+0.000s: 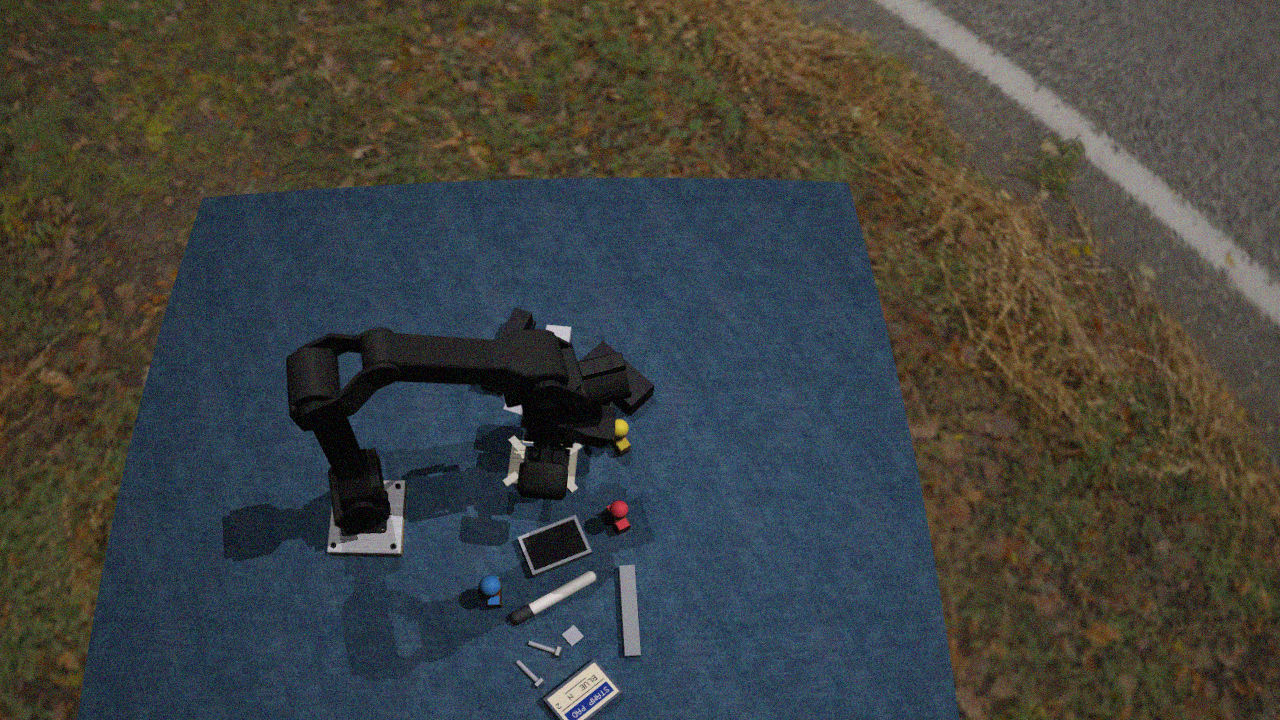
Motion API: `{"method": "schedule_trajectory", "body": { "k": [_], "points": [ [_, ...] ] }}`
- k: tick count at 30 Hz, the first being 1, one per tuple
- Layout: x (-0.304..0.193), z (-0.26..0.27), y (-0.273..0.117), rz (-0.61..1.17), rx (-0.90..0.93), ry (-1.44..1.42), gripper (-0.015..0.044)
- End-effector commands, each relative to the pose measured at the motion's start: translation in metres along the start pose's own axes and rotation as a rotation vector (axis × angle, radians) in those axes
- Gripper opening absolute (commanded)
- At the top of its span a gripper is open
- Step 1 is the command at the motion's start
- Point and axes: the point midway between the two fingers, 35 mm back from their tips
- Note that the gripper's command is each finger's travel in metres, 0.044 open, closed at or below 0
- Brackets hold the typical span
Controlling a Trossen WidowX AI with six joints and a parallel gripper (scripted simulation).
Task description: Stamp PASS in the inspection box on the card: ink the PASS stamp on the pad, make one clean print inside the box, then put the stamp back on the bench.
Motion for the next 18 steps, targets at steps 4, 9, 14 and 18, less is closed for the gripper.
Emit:
{"method": "schedule_trajectory", "body": {
  "k": [4, 9, 14, 18],
  "points": [
    [-0.001, 0.000, 0.006, 0.003, -0.001, 0.005, 0.0000],
    [-0.001, 0.000, 0.010, 0.003, -0.001, 0.005, 0.0000],
    [-0.001, 0.000, 0.013, 0.002, -0.001, 0.005, 0.0000],
    [-0.002, 0.000, 0.016, 0.002, -0.001, 0.005, 0.0000]
  ]
}}
Point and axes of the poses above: the point midway between the two fingers, 35 mm back from their tips, its own y axis out along the fingers, its own z axis across the jaws, x = y × z, and after that the axes turned 3 degrees about -y, right-handed
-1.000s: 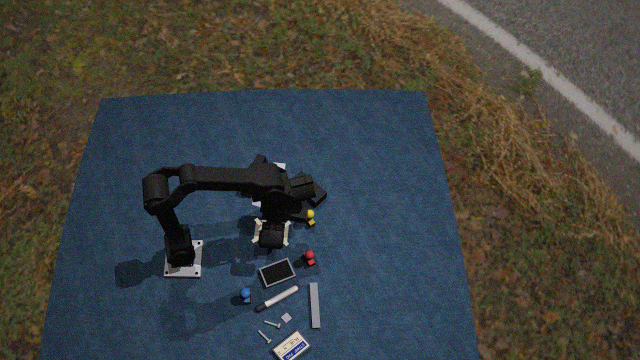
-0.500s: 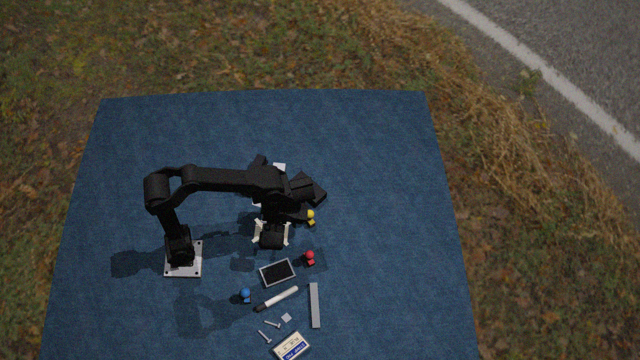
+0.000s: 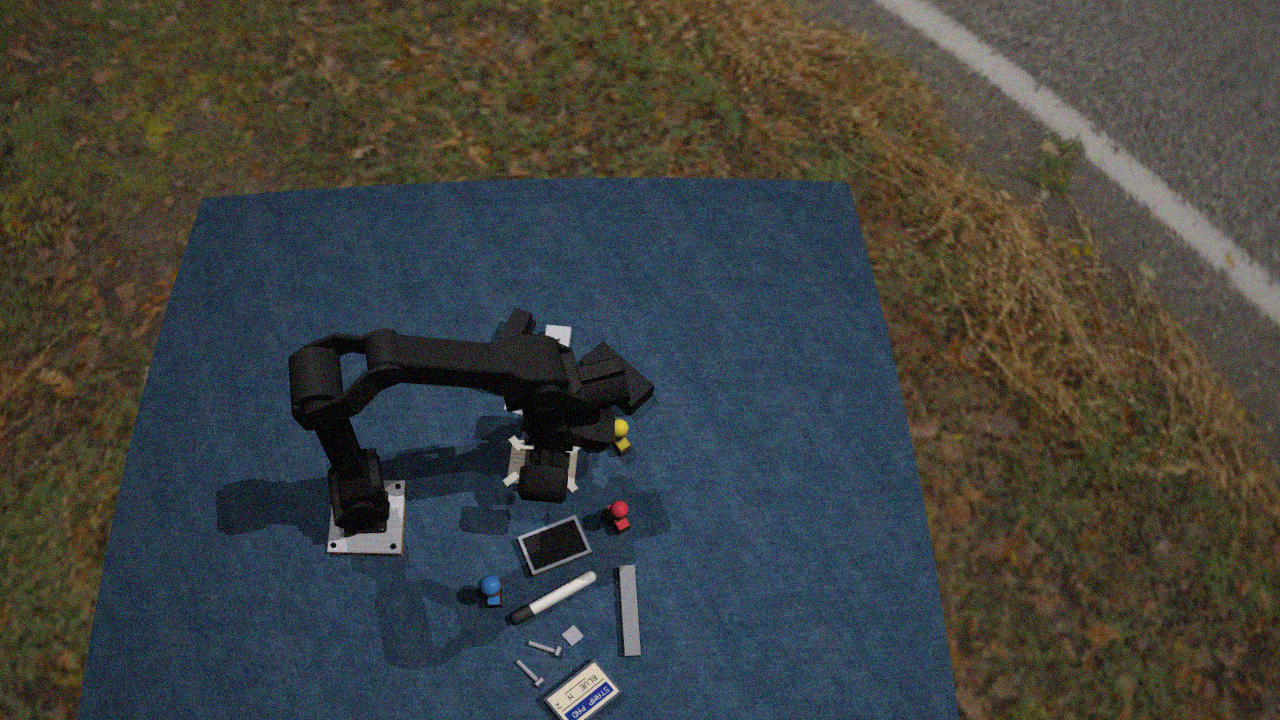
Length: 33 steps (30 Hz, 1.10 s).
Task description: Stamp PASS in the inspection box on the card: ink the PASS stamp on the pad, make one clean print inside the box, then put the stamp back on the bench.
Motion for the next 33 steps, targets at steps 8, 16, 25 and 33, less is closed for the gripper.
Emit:
{"method": "schedule_trajectory", "body": {
  "k": [8, 16, 25, 33],
  "points": [
    [-0.002, 0.000, 0.009, 0.003, -0.002, 0.005, 0.0000],
    [-0.002, 0.000, 0.014, 0.002, -0.002, 0.005, 0.0000],
    [-0.003, 0.000, 0.020, 0.000, -0.002, 0.006, 0.0000],
    [-0.003, 0.000, 0.023, 0.000, -0.002, 0.006, 0.0000]
  ]
}}
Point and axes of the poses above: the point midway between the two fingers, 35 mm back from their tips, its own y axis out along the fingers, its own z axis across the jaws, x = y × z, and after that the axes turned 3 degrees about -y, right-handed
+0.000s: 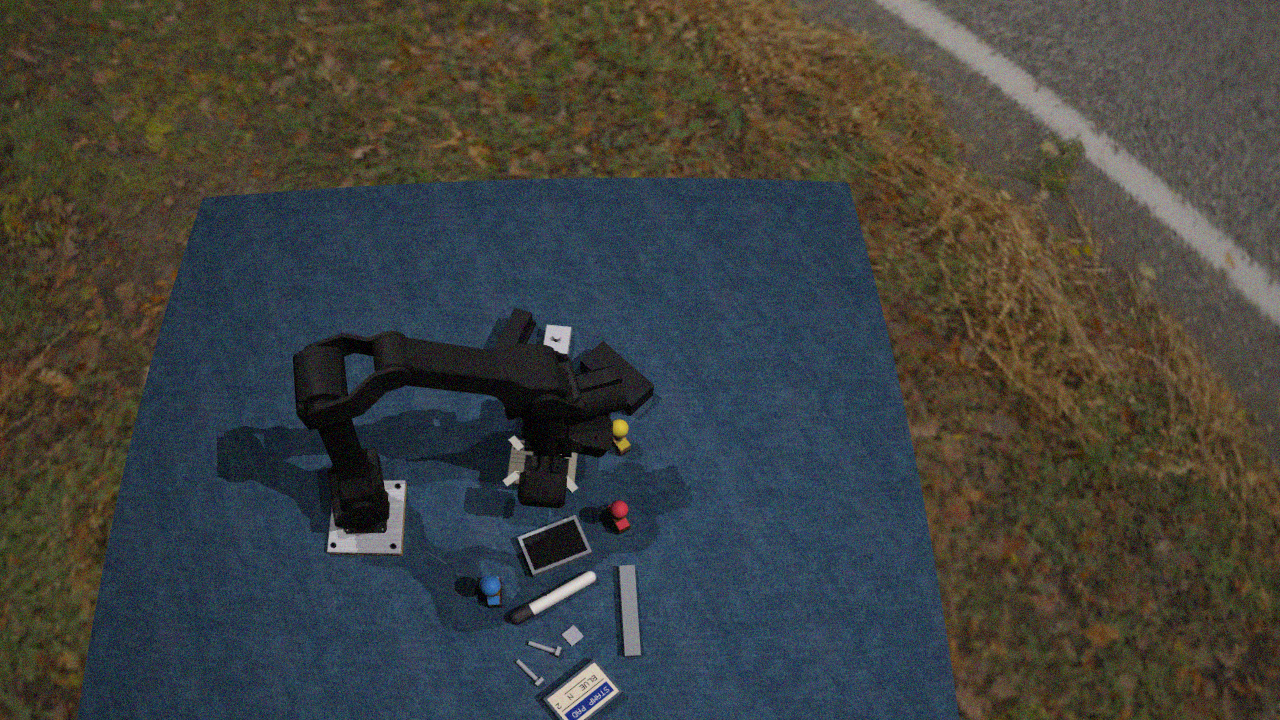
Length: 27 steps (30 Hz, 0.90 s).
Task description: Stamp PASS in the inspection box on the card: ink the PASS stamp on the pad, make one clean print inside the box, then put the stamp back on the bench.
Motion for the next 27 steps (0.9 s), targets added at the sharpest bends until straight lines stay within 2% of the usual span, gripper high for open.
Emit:
{"method": "schedule_trajectory", "body": {
  "k": [1, 27],
  "points": [
    [-0.0008, -0.0005, 0.0020, 0.002, -0.003, 0.005, 0.0000],
    [-0.0009, -0.0004, 0.0061, 0.002, -0.003, 0.005, 0.0000]
  ]
}}
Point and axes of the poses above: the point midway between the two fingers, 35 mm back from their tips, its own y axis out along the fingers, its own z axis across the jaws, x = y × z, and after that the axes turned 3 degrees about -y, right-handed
